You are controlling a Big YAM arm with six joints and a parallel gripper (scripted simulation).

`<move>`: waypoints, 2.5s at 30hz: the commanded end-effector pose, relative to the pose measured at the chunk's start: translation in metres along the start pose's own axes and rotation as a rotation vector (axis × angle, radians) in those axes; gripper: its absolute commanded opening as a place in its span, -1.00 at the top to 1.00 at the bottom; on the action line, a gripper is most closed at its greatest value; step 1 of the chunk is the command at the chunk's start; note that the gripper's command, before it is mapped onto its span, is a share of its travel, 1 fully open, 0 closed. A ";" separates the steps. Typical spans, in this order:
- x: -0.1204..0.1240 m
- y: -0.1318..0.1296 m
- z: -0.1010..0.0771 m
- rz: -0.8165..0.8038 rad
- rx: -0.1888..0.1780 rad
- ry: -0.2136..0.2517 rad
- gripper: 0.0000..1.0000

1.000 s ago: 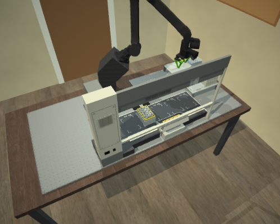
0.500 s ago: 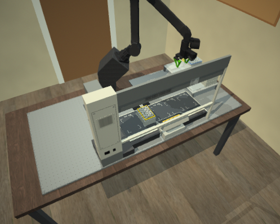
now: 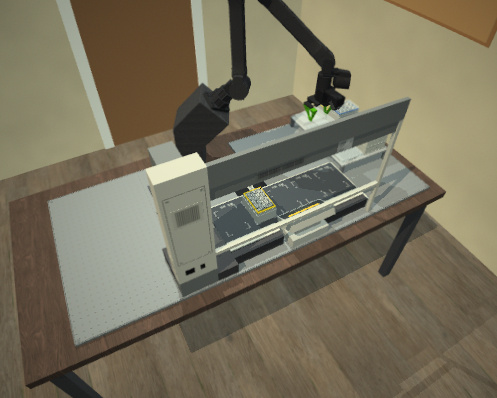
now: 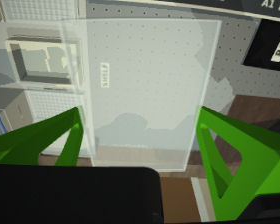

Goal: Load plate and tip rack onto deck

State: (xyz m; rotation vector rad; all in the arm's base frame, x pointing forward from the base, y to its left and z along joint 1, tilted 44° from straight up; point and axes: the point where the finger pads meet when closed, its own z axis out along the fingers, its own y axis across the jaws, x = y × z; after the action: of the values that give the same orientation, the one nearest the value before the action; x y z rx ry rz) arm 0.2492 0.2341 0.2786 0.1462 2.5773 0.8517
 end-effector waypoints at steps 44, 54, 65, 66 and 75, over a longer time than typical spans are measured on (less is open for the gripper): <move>0.016 -0.202 -0.003 0.002 0.005 -0.007 1.00; 0.021 -0.252 -0.003 0.004 0.001 -0.008 1.00; 0.023 -0.297 -0.004 -0.001 0.001 -0.017 1.00; 0.021 -0.302 -0.005 -0.006 0.003 -0.022 1.00; 0.007 -0.346 -0.013 -0.038 0.024 -0.051 1.00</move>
State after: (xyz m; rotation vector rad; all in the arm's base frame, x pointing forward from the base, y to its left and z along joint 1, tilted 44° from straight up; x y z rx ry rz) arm 0.2312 -0.0301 0.0702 0.2352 2.5798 0.8777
